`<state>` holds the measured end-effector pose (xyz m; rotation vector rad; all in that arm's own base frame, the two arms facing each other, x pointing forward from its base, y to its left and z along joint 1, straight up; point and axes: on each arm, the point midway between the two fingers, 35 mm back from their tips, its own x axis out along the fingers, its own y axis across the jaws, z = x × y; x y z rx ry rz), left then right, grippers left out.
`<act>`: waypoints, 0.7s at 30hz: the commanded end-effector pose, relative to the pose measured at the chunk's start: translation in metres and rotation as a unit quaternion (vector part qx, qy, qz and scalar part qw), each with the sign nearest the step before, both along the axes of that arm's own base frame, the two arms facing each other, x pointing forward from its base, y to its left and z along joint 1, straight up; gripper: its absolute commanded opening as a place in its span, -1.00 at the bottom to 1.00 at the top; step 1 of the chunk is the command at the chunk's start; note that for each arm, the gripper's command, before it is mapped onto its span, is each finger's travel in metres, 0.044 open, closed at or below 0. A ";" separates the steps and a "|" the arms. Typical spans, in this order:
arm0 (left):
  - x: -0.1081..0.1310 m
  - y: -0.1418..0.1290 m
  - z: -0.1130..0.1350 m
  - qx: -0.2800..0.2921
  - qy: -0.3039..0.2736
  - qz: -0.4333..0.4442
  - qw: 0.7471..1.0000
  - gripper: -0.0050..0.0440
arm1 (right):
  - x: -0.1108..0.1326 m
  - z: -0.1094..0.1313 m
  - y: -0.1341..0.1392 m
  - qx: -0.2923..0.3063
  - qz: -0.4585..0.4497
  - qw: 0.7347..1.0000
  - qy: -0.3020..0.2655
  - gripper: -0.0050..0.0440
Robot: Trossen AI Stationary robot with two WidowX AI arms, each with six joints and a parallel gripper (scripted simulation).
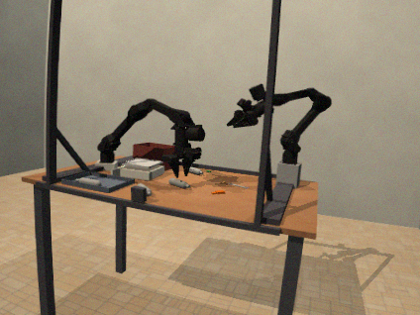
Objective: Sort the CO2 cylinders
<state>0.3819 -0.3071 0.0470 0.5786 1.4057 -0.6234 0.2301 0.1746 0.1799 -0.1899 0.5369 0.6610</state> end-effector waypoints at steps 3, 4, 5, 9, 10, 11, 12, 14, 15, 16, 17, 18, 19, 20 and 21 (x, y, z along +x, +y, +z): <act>0.007 -0.005 0.006 0.010 0.013 -0.011 1.000 0.24 | 0.000 0.005 0.000 0.004 0.000 1.000 -0.006 1.00; 0.007 -0.004 0.004 0.011 0.015 -0.011 1.000 0.24 | 0.000 0.005 0.000 0.004 0.000 1.000 -0.006 1.00; 0.007 -0.004 0.004 0.012 0.016 -0.011 1.000 0.24 | 0.000 0.005 0.000 0.004 0.000 1.000 -0.006 1.00; 0.010 -0.007 0.004 0.007 0.009 -0.011 1.000 0.24 | 0.000 0.005 0.000 0.004 0.000 1.000 -0.006 1.00; 0.010 -0.007 0.003 0.007 0.009 -0.011 1.000 0.24 | 0.000 0.005 0.000 0.004 0.000 1.000 -0.006 1.00; 0.011 -0.007 0.001 0.007 0.009 -0.011 1.000 0.24 | 0.000 0.005 0.000 0.004 0.000 1.000 -0.006 1.00; 0.011 -0.007 0.000 0.007 0.009 -0.011 1.000 0.24 | 0.000 0.005 0.000 0.004 0.000 1.000 -0.006 1.00; 0.011 -0.008 -0.002 0.007 0.009 -0.011 1.000 0.24 | 0.000 0.005 0.000 0.004 0.000 1.000 -0.006 1.00; 0.011 -0.008 -0.004 0.008 0.010 -0.011 1.000 0.24 | 0.000 0.005 0.000 0.004 0.000 1.000 -0.006 1.00; 0.012 -0.008 -0.005 0.008 0.011 -0.011 1.000 0.24 | 0.000 0.005 0.000 0.004 0.000 1.000 -0.006 1.00; 0.012 -0.008 -0.007 0.009 0.012 -0.011 1.000 0.24 | 0.000 0.005 0.000 0.004 0.000 1.000 -0.006 1.00; 0.012 -0.008 -0.008 0.009 0.012 -0.011 1.000 0.24 | 0.000 0.005 0.000 0.004 0.000 1.000 -0.006 1.00; 0.012 -0.008 -0.010 0.010 0.013 -0.011 1.000 0.24 | 0.000 0.005 0.000 0.004 0.000 1.000 -0.006 1.00; 0.012 -0.008 -0.011 0.010 0.014 -0.011 1.000 0.24 | 0.000 0.005 0.000 0.004 0.000 1.000 -0.006 1.00; 0.012 -0.008 -0.013 0.011 0.014 -0.011 1.000 0.24 | 0.000 0.005 0.000 0.004 0.000 1.000 -0.006 1.00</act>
